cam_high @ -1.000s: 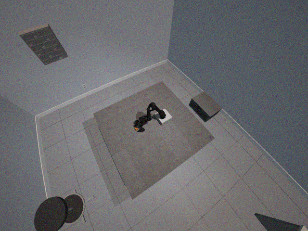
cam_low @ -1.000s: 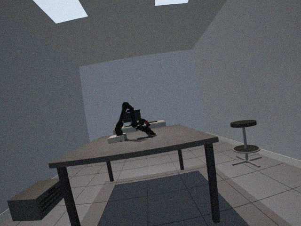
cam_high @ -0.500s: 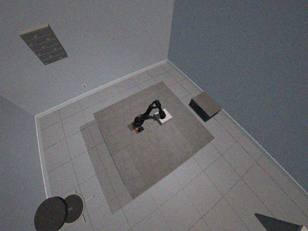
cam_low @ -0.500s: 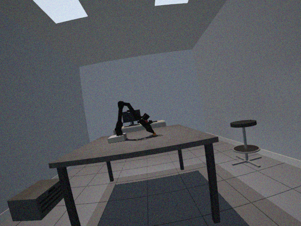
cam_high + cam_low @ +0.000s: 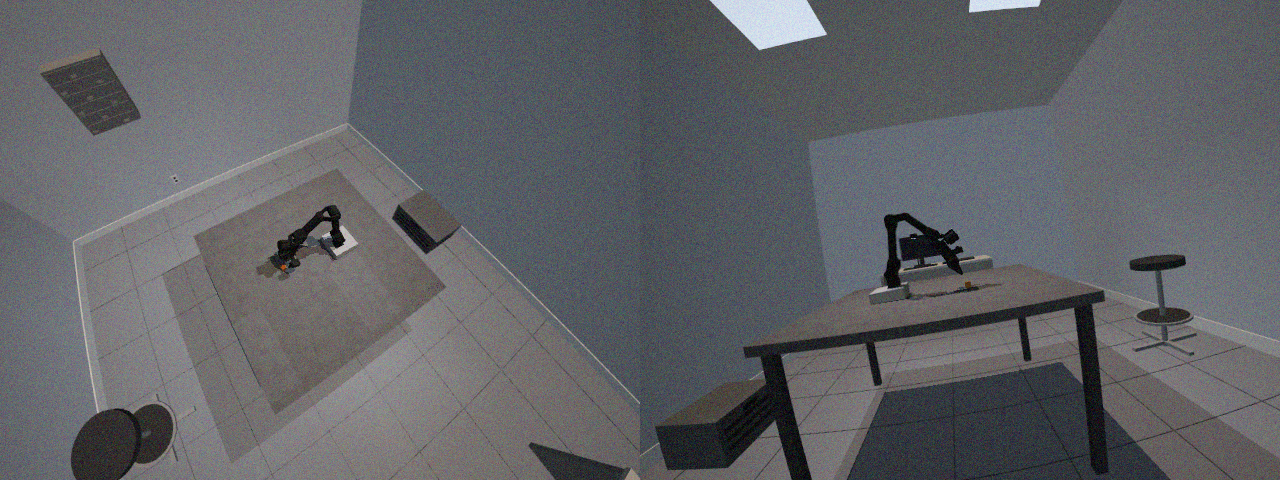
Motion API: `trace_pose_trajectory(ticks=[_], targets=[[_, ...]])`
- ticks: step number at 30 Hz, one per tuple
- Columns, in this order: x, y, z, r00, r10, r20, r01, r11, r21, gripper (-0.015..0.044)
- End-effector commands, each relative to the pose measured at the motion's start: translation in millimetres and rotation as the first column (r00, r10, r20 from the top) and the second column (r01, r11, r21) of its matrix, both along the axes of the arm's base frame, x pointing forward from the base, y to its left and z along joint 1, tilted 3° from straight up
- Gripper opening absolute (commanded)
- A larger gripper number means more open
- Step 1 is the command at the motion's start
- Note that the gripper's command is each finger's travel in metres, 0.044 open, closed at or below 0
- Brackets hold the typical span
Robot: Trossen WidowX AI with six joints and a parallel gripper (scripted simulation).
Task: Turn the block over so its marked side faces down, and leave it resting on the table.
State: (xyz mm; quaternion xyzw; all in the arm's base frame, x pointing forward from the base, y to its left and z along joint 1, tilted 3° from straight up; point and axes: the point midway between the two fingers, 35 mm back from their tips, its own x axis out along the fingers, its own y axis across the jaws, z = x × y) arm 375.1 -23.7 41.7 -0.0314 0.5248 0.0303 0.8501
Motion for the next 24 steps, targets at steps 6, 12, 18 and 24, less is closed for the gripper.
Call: trace_pose_trajectory(ticks=[6, 12, 18, 24], targets=[[27, 0, 11, 0.976, -0.008, -0.217, 0.003, 1.0, -0.022, 0.044], [36, 2, 19, 0.921, -0.017, -0.389, 0.001, 0.999, -0.042, 0.044], [36, 2, 22, 0.889, -0.021, -0.457, -0.003, 0.999, -0.051, 0.044], [35, 1, -13, 0.889, -0.021, -0.457, -0.003, 0.999, -0.051, 0.044]])
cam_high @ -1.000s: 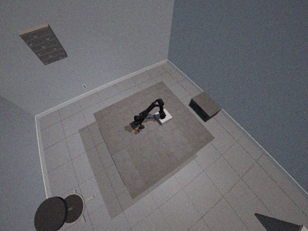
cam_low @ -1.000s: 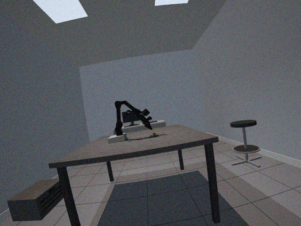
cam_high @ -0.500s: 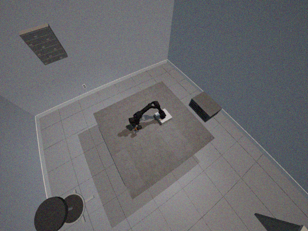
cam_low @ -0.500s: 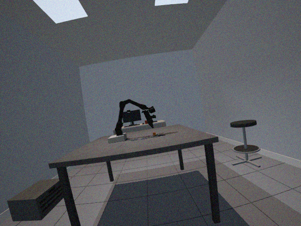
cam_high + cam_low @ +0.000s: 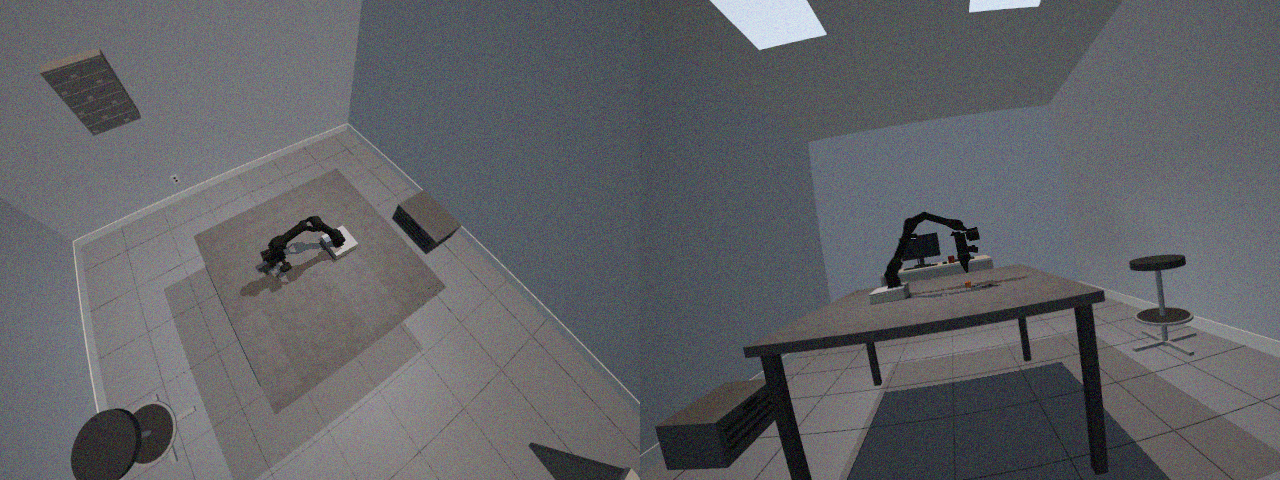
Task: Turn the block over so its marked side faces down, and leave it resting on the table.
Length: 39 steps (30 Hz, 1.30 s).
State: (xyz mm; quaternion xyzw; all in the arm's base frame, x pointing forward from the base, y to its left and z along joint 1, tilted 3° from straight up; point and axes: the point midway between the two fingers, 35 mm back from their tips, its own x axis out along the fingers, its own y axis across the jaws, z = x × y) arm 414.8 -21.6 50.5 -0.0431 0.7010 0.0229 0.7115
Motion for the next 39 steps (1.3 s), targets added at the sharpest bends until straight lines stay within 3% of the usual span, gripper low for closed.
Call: trace_pose_trajectory(ticks=[1, 33, 39], targets=[[-4, -1, -22, 1.0, -0.006, -0.027, 0.006, 1.0, -0.005, 0.044], [-4, -3, -69, 1.0, -0.006, -0.027, 0.006, 1.0, -0.005, 0.044], [-4, -3, -69, 1.0, -0.006, -0.027, 0.006, 1.0, -0.005, 0.0282]])
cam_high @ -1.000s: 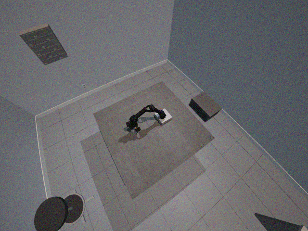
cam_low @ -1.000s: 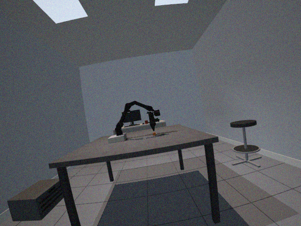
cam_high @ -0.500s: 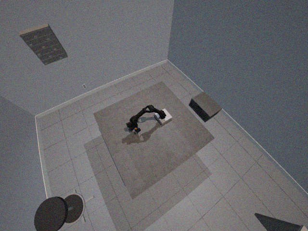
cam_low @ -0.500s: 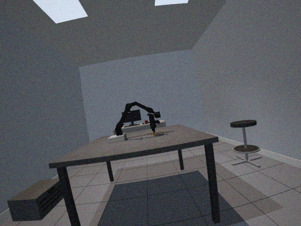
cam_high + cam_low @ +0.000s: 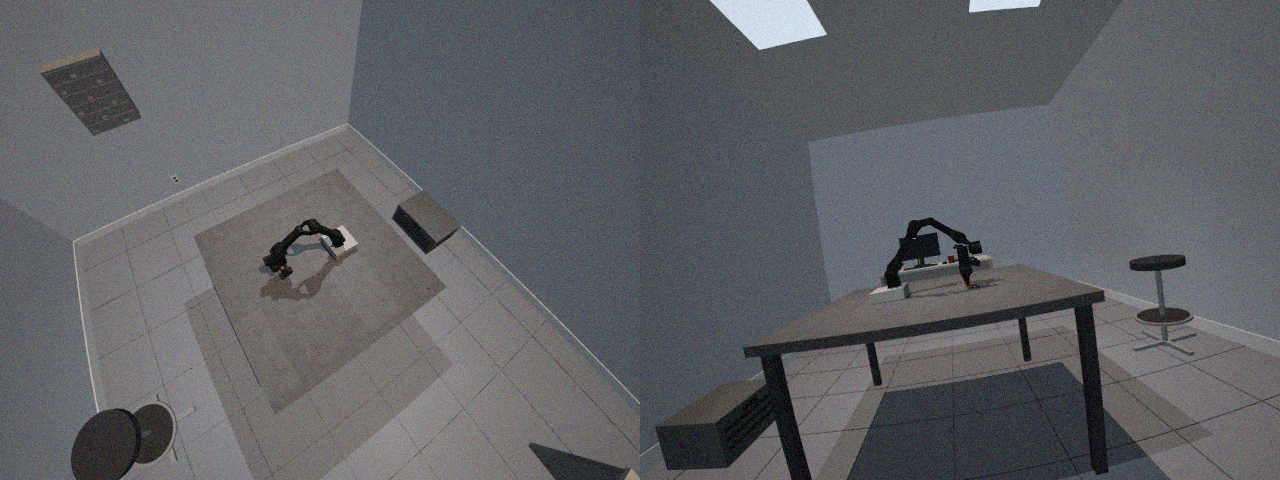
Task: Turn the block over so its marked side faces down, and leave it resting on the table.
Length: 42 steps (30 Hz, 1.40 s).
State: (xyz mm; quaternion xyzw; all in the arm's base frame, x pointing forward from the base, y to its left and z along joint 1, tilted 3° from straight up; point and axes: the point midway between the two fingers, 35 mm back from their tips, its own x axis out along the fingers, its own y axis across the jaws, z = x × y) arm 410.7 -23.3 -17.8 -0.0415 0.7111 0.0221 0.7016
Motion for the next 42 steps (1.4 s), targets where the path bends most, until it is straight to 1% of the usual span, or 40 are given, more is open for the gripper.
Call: trace_pose_trajectory(ticks=[1, 6, 21, 22, 26, 28, 35, 42], targets=[[0, -1, -1, 1.0, -0.002, 0.001, 0.002, 1.0, -0.005, 0.0256], [0, -1, -1, 1.0, -0.002, 0.001, 0.002, 1.0, -0.005, 0.0125], [0, -1, -1, 1.0, -0.002, 0.001, 0.002, 1.0, -0.005, 0.0025], [0, -1, 0, 1.0, -0.002, 0.001, 0.002, 1.0, -0.005, 0.0], [1, 0, 24, 1.0, -0.002, 0.002, 0.002, 1.0, -0.005, 0.0], [1, 0, 29, 1.0, -0.002, 0.001, 0.002, 1.0, -0.005, 0.0], [1, 0, 28, 1.0, -0.002, 0.01, 0.002, 1.0, -0.004, 0.0], [4, 0, 23, 0.994, -0.003, 0.105, 0.002, 1.0, 0.007, 0.0]])
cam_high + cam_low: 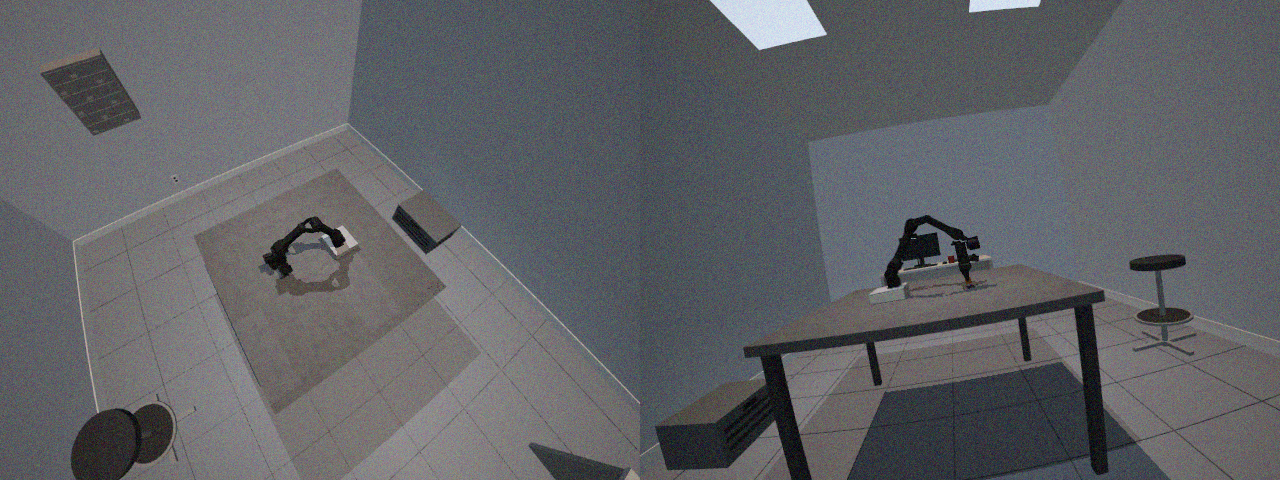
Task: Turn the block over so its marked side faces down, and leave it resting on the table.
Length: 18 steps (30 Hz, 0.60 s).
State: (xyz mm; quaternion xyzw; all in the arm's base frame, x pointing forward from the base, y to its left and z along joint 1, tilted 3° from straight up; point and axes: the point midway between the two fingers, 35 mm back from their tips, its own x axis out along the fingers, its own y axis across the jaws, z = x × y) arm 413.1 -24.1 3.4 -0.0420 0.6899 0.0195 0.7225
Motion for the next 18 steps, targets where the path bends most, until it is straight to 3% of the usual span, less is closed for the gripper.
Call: trace_pose_trajectory(ticks=[1, 18], targets=[[1.4, 0.3, 1.2, 0.998, 0.0, 0.06, 0.0, 1.0, 0.01, 0.0], [0.3, -0.2, -4.4, 0.956, 0.002, 0.292, -0.012, 0.999, 0.03, 0.0]])
